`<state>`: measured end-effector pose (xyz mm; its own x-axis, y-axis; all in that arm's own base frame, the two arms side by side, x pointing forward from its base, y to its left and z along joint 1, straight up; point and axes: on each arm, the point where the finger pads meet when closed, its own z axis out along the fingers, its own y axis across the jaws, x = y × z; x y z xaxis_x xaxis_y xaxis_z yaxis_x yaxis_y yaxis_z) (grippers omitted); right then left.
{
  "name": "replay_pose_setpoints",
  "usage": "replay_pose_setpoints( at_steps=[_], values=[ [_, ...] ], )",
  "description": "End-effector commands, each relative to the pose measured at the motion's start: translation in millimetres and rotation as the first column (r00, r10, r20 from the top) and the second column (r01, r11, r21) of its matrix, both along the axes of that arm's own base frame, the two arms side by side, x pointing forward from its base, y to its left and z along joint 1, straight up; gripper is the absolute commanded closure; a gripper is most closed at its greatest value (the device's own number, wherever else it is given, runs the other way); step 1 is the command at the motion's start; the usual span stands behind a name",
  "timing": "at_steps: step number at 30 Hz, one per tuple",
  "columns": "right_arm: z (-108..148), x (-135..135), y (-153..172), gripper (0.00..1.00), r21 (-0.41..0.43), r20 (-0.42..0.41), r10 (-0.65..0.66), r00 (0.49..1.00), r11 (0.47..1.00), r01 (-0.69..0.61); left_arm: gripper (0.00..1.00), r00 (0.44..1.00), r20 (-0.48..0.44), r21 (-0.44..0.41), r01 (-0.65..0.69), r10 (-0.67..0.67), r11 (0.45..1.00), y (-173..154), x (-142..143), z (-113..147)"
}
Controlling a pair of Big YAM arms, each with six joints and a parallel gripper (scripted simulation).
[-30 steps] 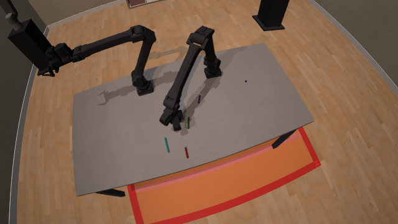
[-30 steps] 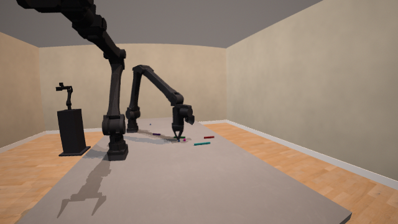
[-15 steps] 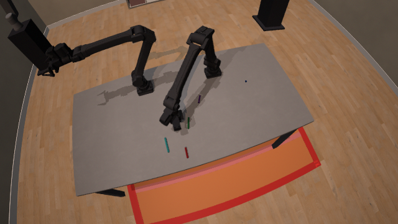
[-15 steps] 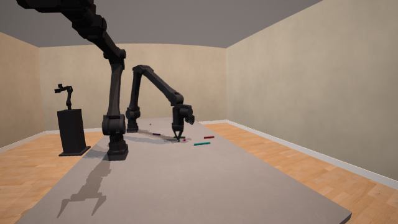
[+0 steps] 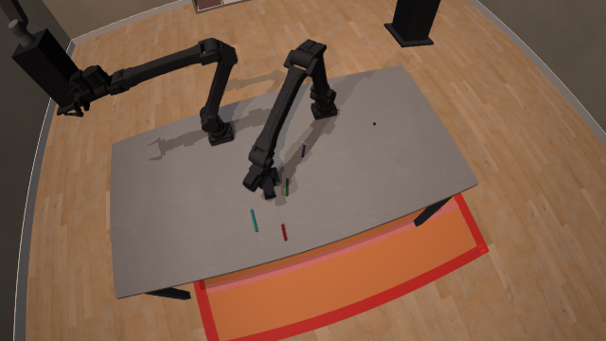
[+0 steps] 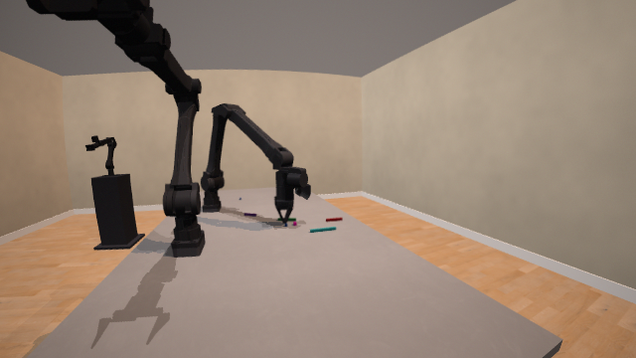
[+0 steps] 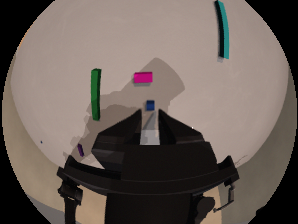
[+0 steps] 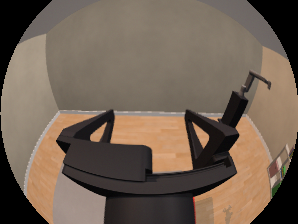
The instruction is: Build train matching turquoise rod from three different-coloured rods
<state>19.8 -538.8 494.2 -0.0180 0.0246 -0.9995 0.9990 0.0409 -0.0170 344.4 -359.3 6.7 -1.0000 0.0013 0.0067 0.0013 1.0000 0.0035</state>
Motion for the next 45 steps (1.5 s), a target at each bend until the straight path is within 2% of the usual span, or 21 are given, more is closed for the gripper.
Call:
replay_pose_setpoints(
  at_steps=[1,32,45],
  values=[
    [6,-3,-6,0.00,-0.025,0.018,-0.008,1.000,1.000,0.009,0.77,0.999,0.046,-0.042,-0.022,0.024,0.999,-16,22,24],
    [6,-3,-6,0.00,-0.025,0.018,-0.008,1.000,1.000,0.009,0.77,0.999,0.046,-0.042,-0.022,0.024,0.999,-16,22,23],
    [6,-3,-6,0.00,-0.025,0.018,-0.008,1.000,1.000,0.009,0.77,0.999,0.028,-0.023,-0.023,0.023,0.999,-10,17,-4]
  ],
)
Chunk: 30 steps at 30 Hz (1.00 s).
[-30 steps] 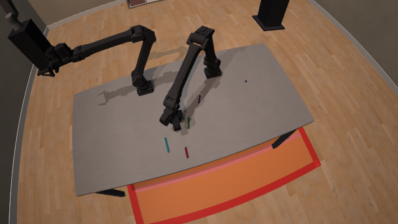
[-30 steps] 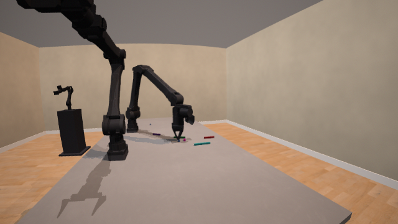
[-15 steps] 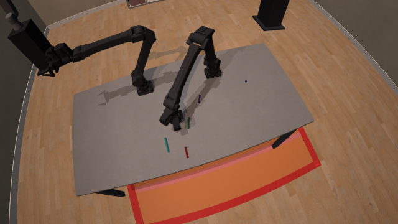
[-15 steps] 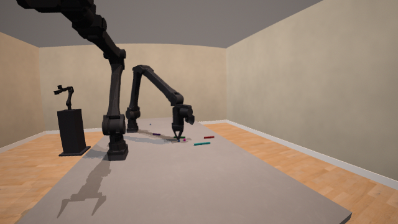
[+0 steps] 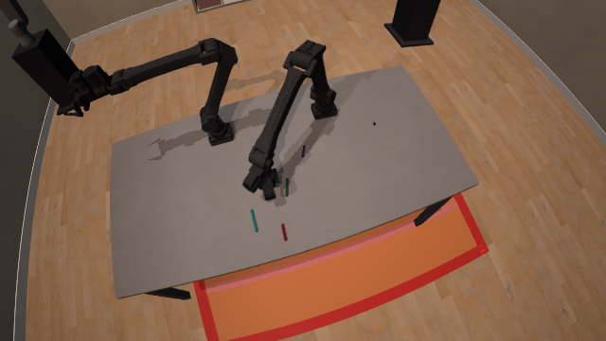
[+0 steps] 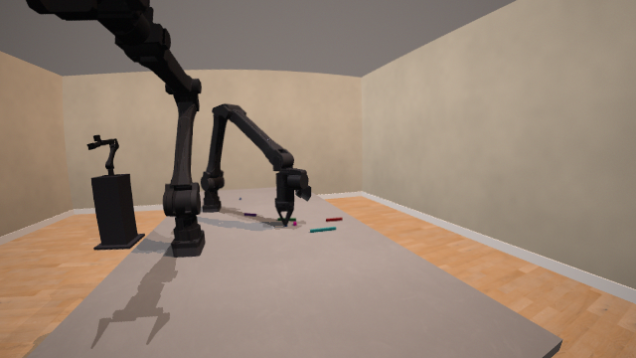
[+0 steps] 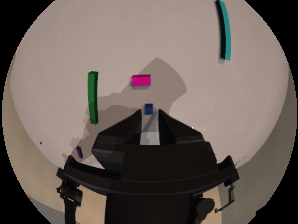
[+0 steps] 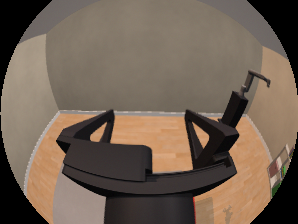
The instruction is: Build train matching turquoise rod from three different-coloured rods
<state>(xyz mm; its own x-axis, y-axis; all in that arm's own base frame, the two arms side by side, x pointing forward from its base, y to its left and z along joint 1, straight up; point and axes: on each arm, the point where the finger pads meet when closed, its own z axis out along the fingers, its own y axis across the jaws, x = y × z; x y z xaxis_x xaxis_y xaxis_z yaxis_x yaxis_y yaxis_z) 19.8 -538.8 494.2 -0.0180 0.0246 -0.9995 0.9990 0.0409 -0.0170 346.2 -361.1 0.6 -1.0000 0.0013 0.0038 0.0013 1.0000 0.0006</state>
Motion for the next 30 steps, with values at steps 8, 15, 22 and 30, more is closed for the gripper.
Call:
replay_pose_setpoints(
  at_steps=[8,15,22,30],
  values=[
    [6,-3,-6,0.00,-0.025,0.018,-0.008,1.000,1.000,0.009,0.77,1.000,0.005,0.002,-0.023,0.023,1.000,2,5,-12],
    [6,-3,-6,0.00,-0.025,0.018,-0.008,1.000,1.000,0.009,0.77,1.000,0.017,-0.011,-0.023,0.023,1.000,-1,8,-5],
    [6,-3,-6,0.00,-0.025,0.018,-0.008,1.000,1.000,0.009,0.77,1.000,0.019,-0.013,-0.023,0.023,1.000,-2,8,-4],
    [6,-3,-6,0.00,-0.025,0.018,-0.008,1.000,1.000,0.009,0.77,1.000,0.019,-0.013,-0.023,0.023,1.000,-2,8,-4]
  ],
)
